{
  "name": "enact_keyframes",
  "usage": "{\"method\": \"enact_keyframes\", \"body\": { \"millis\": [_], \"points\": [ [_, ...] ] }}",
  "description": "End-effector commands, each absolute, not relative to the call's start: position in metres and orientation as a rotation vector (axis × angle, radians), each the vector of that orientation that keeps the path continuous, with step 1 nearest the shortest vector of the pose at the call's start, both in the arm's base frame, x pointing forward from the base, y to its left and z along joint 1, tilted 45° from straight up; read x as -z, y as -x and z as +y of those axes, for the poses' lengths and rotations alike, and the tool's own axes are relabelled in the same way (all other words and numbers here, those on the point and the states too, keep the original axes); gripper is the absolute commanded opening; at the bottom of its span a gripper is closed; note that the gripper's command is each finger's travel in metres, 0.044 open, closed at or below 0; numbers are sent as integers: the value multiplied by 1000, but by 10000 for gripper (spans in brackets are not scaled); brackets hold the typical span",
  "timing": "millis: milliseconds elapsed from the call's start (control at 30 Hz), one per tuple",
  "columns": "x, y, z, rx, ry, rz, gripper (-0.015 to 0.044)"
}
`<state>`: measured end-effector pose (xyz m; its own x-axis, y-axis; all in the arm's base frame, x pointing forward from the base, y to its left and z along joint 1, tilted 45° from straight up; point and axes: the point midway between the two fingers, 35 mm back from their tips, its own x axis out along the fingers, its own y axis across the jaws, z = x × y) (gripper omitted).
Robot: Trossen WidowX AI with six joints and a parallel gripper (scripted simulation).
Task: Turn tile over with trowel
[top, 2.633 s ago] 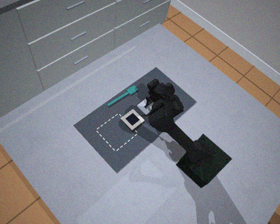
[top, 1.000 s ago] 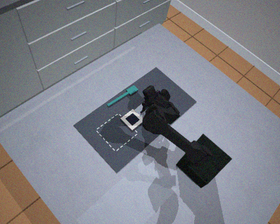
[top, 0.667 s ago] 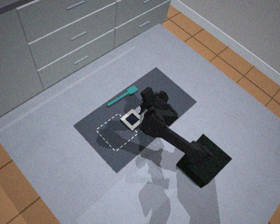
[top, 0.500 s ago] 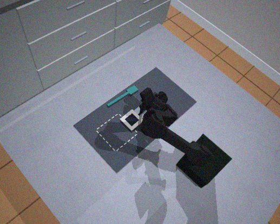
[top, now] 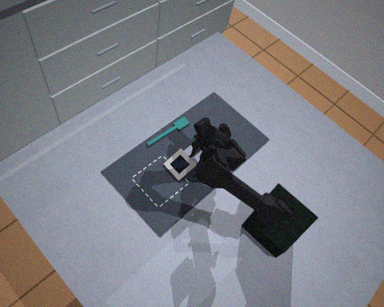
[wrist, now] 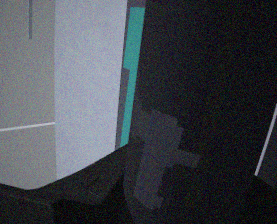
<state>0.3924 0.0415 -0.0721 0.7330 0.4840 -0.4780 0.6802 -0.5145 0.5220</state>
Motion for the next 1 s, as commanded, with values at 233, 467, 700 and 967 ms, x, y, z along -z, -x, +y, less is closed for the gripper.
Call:
{"method": "enact_keyframes", "body": {
  "millis": [233,467,700,967],
  "points": [
    [46,-397,32,336,-2224,845,0],
    [33,-397,34,335,-2224,845,0],
    [20,-397,38,335,-2224,845,0],
    [8,-397,45,335,-2225,846,0]
  ]
}}
